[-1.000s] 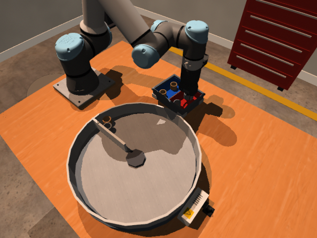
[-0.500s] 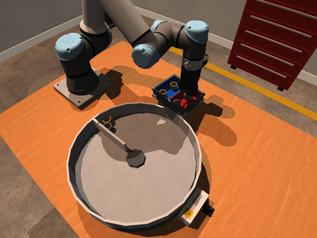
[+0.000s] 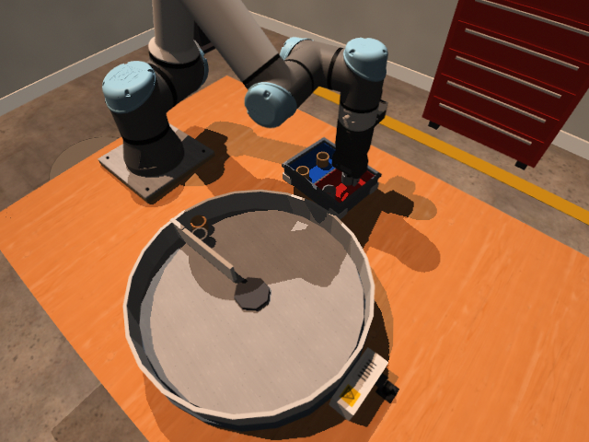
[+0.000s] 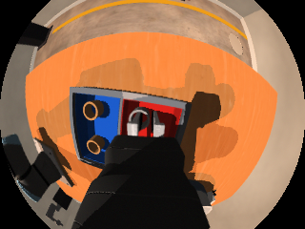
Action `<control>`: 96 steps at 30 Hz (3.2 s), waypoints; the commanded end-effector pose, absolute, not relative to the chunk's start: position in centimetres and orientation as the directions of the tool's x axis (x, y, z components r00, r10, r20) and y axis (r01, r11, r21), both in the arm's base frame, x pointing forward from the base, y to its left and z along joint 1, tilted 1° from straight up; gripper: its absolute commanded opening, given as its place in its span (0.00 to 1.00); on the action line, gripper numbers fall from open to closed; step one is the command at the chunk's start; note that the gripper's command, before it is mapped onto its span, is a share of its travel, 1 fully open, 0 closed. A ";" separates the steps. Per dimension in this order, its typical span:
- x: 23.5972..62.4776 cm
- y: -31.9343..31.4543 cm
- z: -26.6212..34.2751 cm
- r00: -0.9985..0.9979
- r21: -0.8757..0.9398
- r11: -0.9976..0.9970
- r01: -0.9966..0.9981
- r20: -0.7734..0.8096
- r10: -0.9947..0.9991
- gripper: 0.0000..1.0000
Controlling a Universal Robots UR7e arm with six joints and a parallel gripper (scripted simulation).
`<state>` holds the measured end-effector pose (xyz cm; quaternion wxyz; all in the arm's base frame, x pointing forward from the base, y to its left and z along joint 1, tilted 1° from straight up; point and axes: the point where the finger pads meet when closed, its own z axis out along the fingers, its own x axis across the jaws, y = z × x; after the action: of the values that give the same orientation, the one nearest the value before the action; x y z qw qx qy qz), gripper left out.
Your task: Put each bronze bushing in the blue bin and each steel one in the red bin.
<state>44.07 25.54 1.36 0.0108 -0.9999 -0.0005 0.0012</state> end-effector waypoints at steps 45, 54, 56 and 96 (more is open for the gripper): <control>44.1 25.5 1.9 1.000 -0.022 -1.000 0.001 -0.001 0.001 0.42; 44.1 25.5 1.9 1.000 -0.022 -1.000 0.001 -0.001 0.001 0.42; 44.1 25.5 2.0 1.000 -0.022 -1.000 0.001 -0.001 0.001 0.42; 44.1 25.5 3.2 1.000 -0.022 -1.000 0.001 -0.001 0.001 0.42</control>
<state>44.09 25.50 3.04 0.0108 -0.9999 -0.0005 0.0012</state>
